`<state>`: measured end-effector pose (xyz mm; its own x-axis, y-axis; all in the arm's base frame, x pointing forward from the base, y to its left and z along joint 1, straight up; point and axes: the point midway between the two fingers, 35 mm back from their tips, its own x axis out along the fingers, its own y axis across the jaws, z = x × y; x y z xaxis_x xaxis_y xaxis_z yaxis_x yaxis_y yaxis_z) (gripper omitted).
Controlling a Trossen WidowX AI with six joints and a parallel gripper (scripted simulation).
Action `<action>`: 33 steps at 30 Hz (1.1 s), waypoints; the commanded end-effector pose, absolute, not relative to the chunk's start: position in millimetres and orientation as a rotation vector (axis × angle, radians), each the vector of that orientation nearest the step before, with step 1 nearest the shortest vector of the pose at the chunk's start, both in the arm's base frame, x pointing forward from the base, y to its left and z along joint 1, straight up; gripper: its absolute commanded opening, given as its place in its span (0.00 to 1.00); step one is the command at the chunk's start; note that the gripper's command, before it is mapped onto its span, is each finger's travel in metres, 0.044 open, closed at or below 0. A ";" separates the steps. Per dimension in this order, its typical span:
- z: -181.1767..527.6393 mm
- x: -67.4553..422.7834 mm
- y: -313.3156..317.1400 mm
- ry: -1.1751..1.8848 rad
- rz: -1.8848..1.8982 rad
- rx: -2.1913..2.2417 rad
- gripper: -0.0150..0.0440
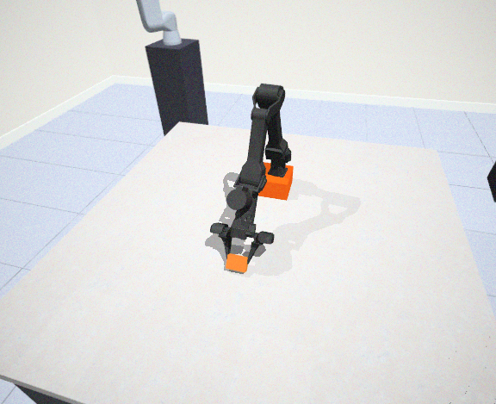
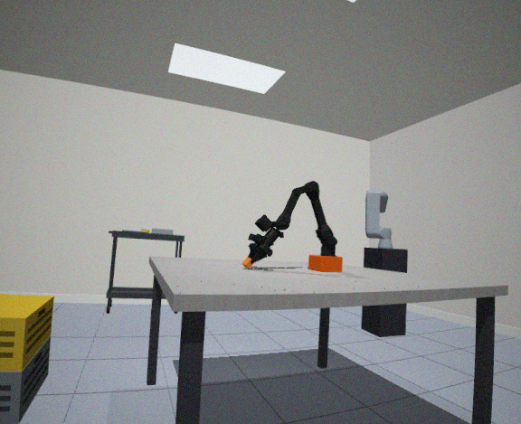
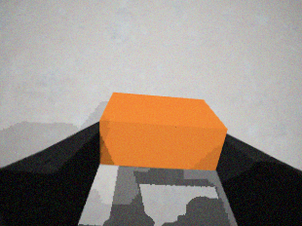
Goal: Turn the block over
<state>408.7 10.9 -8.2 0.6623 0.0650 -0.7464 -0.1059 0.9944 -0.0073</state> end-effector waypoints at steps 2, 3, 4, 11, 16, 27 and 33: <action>-17.0 412.0 11.6 0.780 0.101 -0.040 0.25; -18.7 412.7 11.6 0.766 0.101 -0.039 0.25; -20.4 413.3 11.6 0.751 0.101 -0.038 0.25; -29.8 414.7 11.5 0.651 0.102 -0.032 0.25; -33.8 412.7 11.5 0.580 0.103 -0.028 0.25; -34.4 400.8 11.5 0.424 0.106 -0.022 0.25; -31.3 393.3 11.6 0.361 0.108 -0.020 0.25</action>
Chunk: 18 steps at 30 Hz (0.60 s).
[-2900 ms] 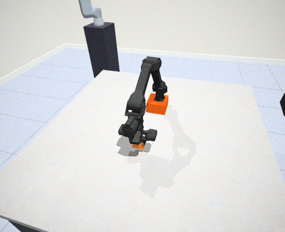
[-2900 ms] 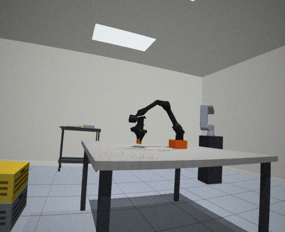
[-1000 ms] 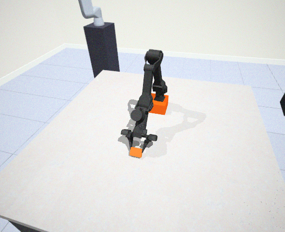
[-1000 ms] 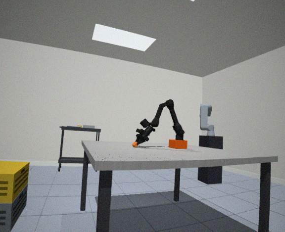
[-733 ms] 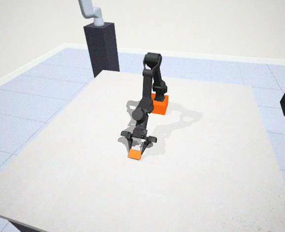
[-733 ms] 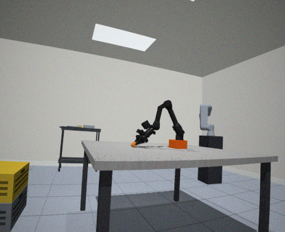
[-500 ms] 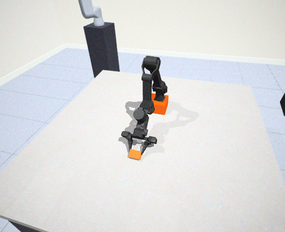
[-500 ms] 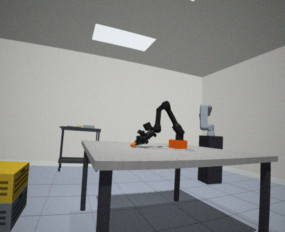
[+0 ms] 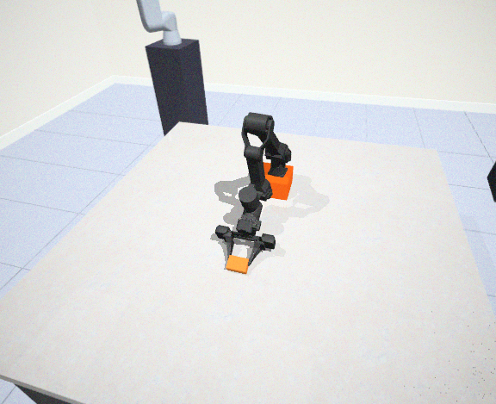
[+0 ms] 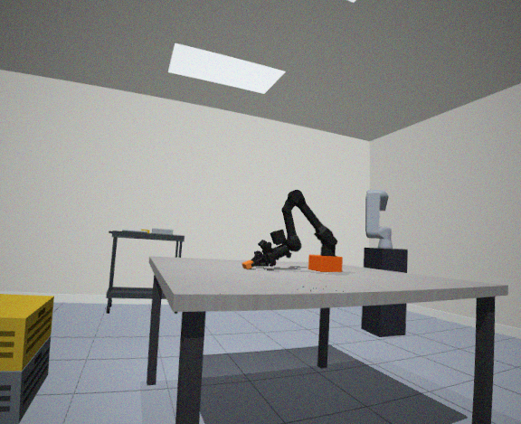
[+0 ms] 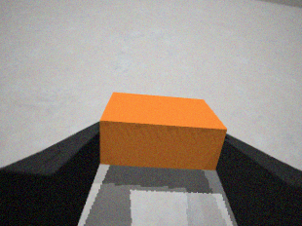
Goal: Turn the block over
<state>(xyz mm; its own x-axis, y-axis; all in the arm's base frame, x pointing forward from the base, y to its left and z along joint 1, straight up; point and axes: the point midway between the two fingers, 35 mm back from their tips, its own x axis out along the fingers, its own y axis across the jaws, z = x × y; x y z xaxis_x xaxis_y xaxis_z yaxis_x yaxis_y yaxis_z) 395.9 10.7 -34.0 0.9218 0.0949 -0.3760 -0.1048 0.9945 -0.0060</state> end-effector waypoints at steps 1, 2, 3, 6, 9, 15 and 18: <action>-30.9 393.3 11.6 0.358 0.108 -0.020 0.25; -29.6 393.1 11.6 0.349 0.108 -0.020 0.25; -28.3 393.0 11.5 0.341 0.108 -0.019 0.25; -27.9 392.9 11.5 0.338 0.108 -0.019 0.25; -27.9 392.9 11.5 0.338 0.108 -0.019 0.25; -27.9 392.9 11.5 0.338 0.108 -0.019 0.25; -27.9 392.9 11.5 0.338 0.108 -0.019 0.30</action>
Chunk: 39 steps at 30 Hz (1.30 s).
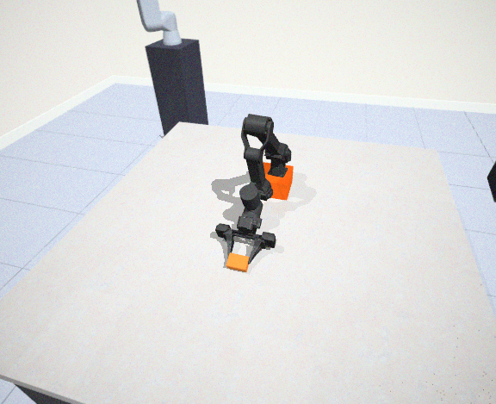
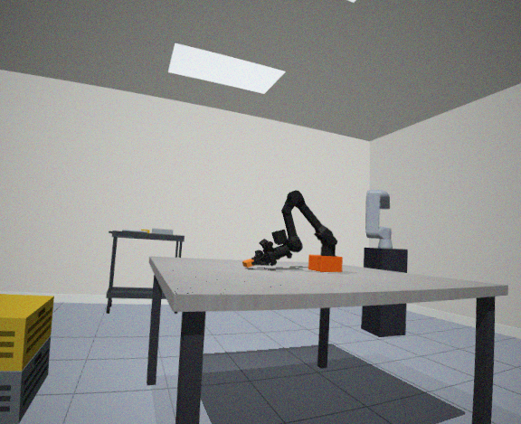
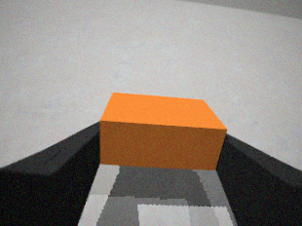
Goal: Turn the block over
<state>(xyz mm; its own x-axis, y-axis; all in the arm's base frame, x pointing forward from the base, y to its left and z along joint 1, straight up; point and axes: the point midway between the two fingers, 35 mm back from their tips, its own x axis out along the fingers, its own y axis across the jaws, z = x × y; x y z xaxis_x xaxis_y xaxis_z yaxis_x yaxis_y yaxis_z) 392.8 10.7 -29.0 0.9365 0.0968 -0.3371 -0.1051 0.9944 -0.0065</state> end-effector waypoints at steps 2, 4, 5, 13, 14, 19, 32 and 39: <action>-27.9 392.9 11.5 0.338 0.108 -0.019 0.39; -27.9 392.9 11.5 0.338 0.108 -0.019 0.48; -27.9 392.9 11.5 0.338 0.108 -0.019 0.52; -27.9 392.9 11.5 0.338 0.108 -0.019 0.88; -27.9 392.9 11.5 0.338 0.108 -0.019 0.92; -27.9 392.9 11.5 0.338 0.108 -0.019 1.00; -27.9 392.9 11.5 0.338 0.108 -0.019 1.00; -27.9 392.9 11.5 0.338 0.108 -0.019 1.00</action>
